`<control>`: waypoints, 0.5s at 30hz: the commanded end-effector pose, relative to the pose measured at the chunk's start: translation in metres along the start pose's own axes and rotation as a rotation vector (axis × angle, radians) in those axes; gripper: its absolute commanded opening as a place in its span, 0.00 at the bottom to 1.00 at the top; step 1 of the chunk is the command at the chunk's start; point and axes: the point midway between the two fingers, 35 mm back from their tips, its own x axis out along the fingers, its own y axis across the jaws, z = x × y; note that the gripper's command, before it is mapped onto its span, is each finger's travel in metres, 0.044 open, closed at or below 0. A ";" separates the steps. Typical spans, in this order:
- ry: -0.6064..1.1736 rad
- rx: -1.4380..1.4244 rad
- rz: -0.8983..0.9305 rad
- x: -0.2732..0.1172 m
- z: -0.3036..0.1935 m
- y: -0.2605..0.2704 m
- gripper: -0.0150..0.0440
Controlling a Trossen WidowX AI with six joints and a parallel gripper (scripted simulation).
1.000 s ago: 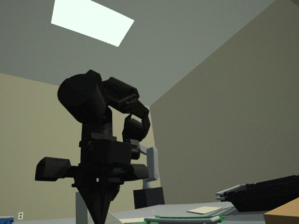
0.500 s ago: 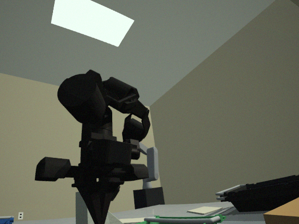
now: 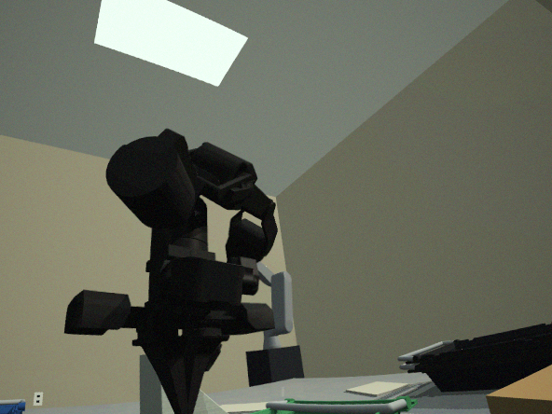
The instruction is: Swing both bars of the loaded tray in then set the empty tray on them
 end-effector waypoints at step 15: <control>-0.004 0.021 -0.001 -0.019 0.002 -0.001 0.70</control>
